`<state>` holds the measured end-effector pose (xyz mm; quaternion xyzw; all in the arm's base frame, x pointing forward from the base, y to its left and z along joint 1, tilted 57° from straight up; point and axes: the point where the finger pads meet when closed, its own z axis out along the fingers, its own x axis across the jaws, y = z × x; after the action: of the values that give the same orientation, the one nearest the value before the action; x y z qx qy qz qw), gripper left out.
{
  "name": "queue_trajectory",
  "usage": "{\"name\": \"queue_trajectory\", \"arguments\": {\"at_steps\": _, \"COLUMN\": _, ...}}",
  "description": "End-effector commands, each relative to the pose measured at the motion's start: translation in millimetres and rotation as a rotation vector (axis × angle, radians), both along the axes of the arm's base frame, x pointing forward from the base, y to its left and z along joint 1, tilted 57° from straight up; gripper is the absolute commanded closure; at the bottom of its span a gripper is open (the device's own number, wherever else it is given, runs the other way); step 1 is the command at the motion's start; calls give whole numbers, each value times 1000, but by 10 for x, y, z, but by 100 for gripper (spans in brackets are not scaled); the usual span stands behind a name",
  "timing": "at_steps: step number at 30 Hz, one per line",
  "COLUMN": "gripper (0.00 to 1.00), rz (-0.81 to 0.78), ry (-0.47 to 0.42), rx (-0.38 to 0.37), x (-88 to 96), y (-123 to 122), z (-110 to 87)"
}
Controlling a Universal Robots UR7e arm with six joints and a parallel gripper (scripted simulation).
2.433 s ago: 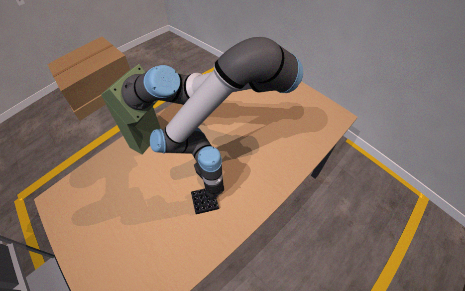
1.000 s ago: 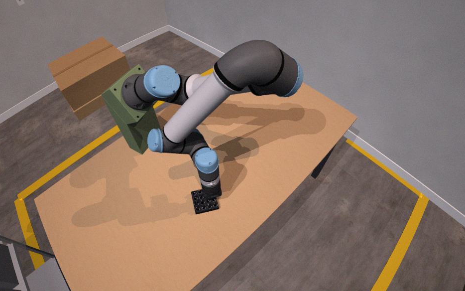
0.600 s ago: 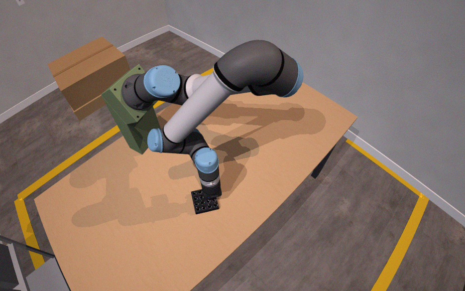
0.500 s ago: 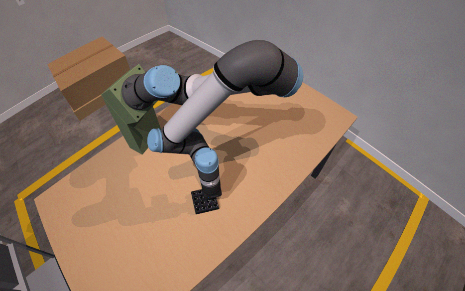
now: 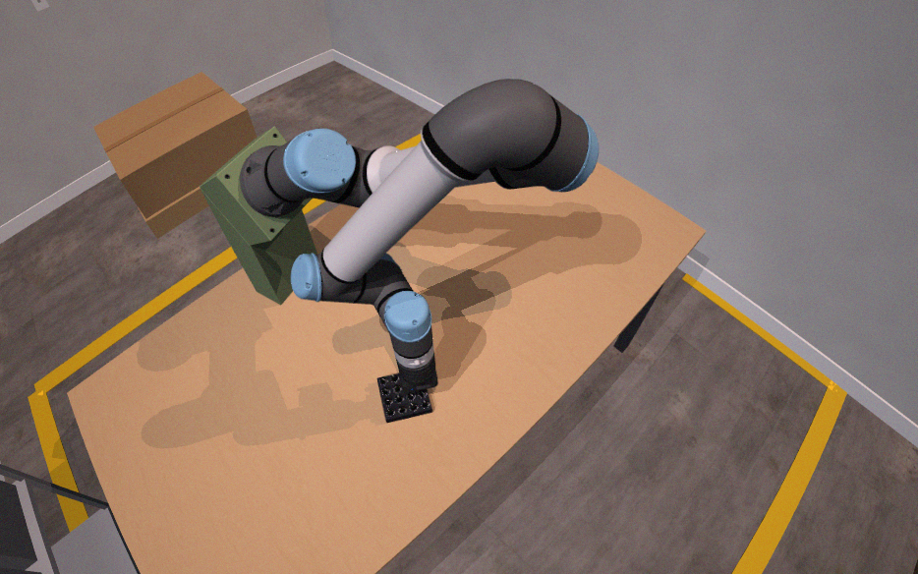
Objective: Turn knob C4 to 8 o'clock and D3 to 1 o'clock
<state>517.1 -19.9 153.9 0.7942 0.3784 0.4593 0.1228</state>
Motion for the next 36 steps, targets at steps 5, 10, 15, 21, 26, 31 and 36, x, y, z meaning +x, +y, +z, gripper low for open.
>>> {"name": "queue_trajectory", "arguments": {"at_steps": 5, "gripper": 54, "rz": -2, "ry": 0, "rx": 1, "x": -2, "y": -6, "z": -2}}
{"name": "queue_trajectory", "arguments": {"at_steps": 10, "gripper": 54, "rz": -2, "ry": 0, "rx": 1, "x": -2, "y": -6, "z": -2}}
{"name": "queue_trajectory", "arguments": {"at_steps": 15, "gripper": 54, "rz": -2, "ry": 0, "rx": 1, "x": -12, "y": -8, "z": 4}}
{"name": "queue_trajectory", "arguments": {"at_steps": 21, "gripper": 54, "rz": -2, "ry": 0, "rx": 2, "x": -104, "y": -20, "z": 57}}
{"name": "queue_trajectory", "arguments": {"at_steps": 26, "gripper": 54, "rz": -2, "ry": 0, "rx": 2, "x": -175, "y": -33, "z": 105}}
{"name": "queue_trajectory", "arguments": {"at_steps": 31, "gripper": 54, "rz": -2, "ry": 0, "rx": 2, "x": -279, "y": -52, "z": 174}}
{"name": "queue_trajectory", "arguments": {"at_steps": 36, "gripper": 54, "rz": -2, "ry": 0, "rx": 2, "x": -322, "y": -60, "z": 201}}
